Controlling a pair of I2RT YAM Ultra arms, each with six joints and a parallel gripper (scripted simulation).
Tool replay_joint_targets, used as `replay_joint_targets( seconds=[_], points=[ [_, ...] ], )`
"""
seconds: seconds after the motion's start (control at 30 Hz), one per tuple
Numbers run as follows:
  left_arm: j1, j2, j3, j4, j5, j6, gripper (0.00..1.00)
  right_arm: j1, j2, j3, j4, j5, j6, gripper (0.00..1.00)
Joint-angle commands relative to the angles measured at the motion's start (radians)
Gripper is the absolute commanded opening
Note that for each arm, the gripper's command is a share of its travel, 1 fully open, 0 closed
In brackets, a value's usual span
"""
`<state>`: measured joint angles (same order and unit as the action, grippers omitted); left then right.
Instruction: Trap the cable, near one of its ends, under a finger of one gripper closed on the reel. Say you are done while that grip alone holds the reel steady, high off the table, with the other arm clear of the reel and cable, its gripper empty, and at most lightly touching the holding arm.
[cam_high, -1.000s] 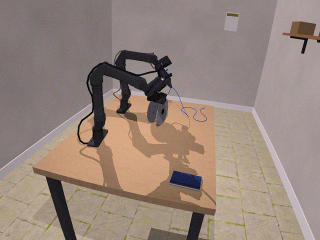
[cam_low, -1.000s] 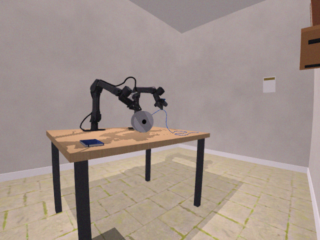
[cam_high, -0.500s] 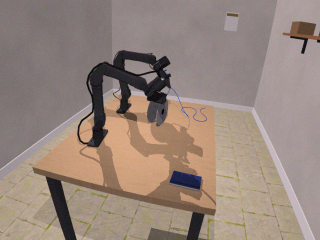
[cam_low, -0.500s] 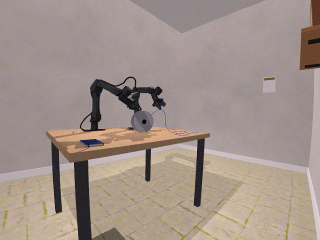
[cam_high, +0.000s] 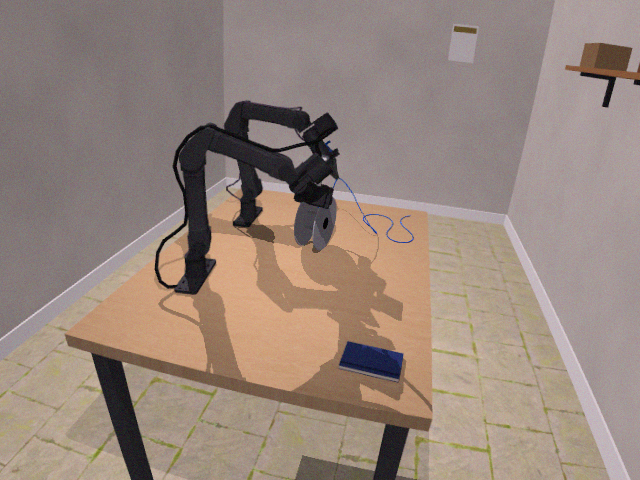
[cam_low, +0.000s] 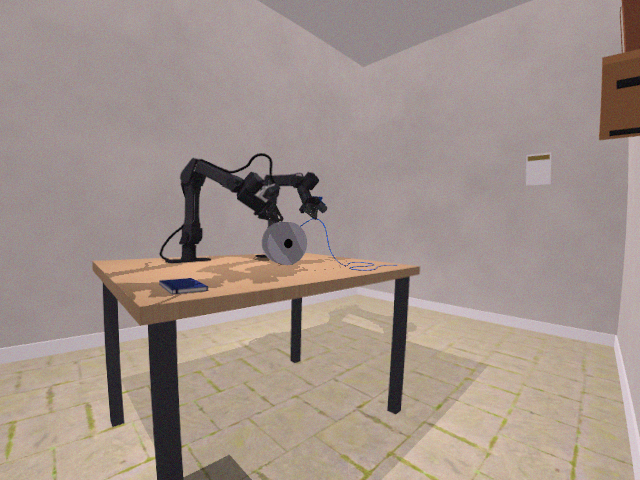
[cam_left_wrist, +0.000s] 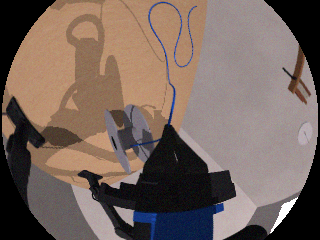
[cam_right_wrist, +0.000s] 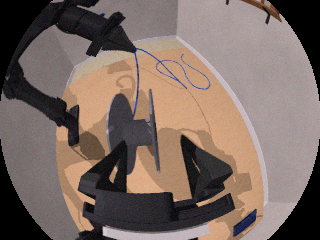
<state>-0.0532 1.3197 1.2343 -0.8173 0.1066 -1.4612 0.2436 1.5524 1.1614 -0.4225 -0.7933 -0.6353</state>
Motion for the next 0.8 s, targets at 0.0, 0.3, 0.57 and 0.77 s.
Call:
replay_joint_targets(
  seconds=[0.0, 0.3, 0.57, 0.77],
  points=[
    [-0.036, -0.037, -0.005, 0.014, -0.043, -0.034, 0.0, 0.007, -0.014, -0.007, 0.006, -0.014, 0.005, 0.75],
    [-0.113, -0.051, -0.017, 0.012, -0.091, -0.094, 0.0, 0.01, -0.021, -0.011, 0.006, -0.014, 0.006, 0.75],
    [-0.133, -0.051, -0.022, 0.013, -0.105, -0.107, 0.0, 0.011, -0.026, -0.015, 0.006, -0.013, 0.006, 0.75],
    [-0.195, -0.057, -0.02, 0.011, -0.149, -0.159, 0.0, 0.013, -0.024, -0.005, 0.002, -0.013, 0.006, 0.75]
  ],
)
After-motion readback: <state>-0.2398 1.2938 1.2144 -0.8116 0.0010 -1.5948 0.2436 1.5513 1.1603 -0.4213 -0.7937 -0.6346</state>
